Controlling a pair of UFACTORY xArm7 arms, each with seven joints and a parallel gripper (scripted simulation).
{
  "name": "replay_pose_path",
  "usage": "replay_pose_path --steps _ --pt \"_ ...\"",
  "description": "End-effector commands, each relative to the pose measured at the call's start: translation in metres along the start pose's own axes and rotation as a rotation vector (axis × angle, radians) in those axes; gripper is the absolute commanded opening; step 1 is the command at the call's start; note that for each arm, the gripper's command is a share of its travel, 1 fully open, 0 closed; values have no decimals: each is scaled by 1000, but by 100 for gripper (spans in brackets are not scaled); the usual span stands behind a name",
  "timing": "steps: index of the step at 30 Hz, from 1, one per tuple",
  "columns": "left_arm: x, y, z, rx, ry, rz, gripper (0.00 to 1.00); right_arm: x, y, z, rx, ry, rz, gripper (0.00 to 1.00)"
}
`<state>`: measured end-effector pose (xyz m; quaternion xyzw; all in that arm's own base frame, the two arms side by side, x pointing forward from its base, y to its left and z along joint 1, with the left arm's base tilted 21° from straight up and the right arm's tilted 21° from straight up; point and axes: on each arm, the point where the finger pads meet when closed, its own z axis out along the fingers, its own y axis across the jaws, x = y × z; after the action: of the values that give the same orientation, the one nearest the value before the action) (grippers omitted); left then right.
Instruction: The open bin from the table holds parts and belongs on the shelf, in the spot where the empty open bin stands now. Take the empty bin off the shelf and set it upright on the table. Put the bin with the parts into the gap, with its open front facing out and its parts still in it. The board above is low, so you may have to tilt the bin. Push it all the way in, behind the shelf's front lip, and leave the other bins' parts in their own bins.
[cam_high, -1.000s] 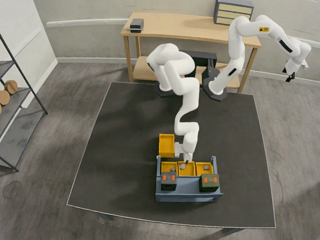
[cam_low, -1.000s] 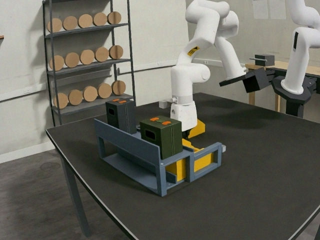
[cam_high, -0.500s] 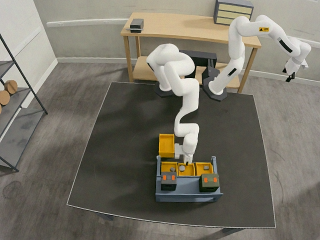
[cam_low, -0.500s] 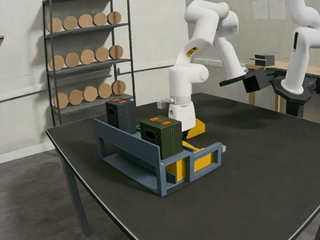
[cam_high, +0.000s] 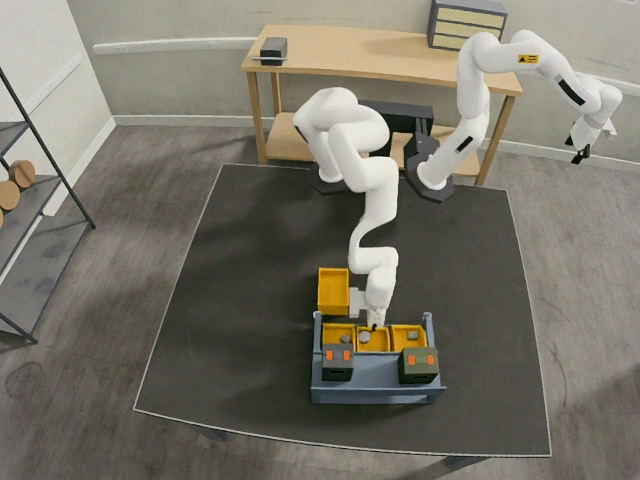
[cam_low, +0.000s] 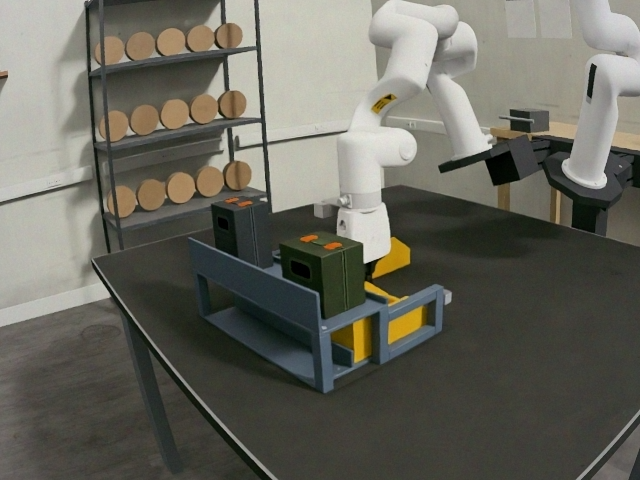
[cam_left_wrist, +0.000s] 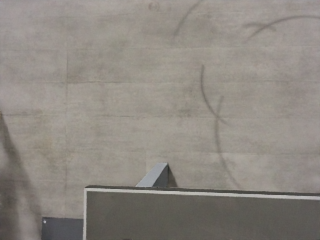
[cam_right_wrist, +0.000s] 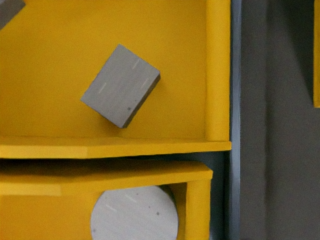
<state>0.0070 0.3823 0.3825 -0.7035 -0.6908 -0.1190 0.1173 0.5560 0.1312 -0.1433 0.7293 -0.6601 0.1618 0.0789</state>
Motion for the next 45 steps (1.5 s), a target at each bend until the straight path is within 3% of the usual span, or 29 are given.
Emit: replay_pose_path --steps 1,37,40,45 --pt "1 0 -2 -1 4 -1 100 -1 -3 -2 6 -2 0 0" --pt "1 0 -2 -1 4 -1 100 -1 18 -23 5 -2 0 0" --pt "1 0 -2 -1 4 -1 100 -1 18 -34 5 -2 0 0" --pt "1 0 -2 -1 4 -1 100 -1 18 -69 5 -3 0 0"
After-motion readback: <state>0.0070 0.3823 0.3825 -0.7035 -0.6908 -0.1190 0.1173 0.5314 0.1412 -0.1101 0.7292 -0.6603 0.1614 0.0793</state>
